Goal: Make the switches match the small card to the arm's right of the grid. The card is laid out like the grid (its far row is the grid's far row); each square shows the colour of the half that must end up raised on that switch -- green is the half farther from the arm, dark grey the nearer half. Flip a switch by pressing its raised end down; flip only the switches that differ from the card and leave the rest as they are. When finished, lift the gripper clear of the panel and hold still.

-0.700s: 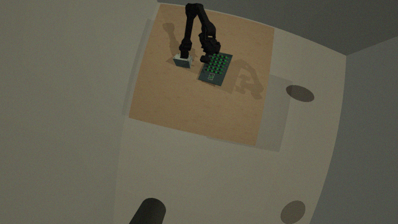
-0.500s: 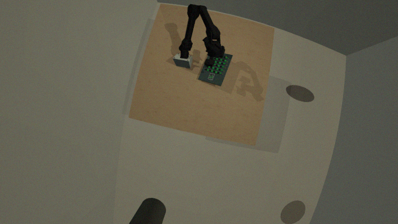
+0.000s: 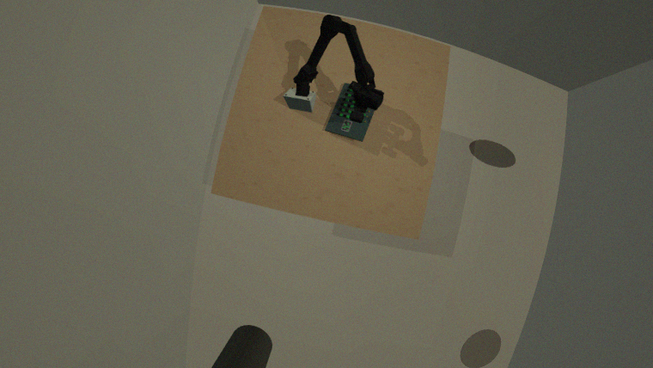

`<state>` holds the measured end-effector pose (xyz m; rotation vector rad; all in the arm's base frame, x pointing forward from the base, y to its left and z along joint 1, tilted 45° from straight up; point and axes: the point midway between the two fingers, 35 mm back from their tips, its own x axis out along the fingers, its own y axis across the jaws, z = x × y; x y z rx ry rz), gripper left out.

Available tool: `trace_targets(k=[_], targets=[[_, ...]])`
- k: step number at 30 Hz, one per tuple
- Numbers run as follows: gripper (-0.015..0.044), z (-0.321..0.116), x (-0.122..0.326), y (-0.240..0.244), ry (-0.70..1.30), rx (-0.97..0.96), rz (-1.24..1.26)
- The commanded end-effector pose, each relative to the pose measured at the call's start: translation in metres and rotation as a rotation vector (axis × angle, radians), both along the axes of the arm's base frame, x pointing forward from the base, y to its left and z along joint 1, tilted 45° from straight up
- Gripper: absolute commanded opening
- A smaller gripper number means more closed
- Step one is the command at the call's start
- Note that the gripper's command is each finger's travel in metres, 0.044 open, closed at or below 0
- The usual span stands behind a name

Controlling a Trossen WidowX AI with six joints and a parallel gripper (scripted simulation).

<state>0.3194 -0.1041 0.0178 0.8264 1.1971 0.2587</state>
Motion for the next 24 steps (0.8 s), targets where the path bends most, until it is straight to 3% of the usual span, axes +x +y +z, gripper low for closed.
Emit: trace_targets(k=[1, 24], targets=[[0.0, -0.004, 0.001, 0.001, 0.005, 0.006, -0.009], [0.0, -0.021, 0.01, 0.015, 0.004, 0.007, -0.009]])
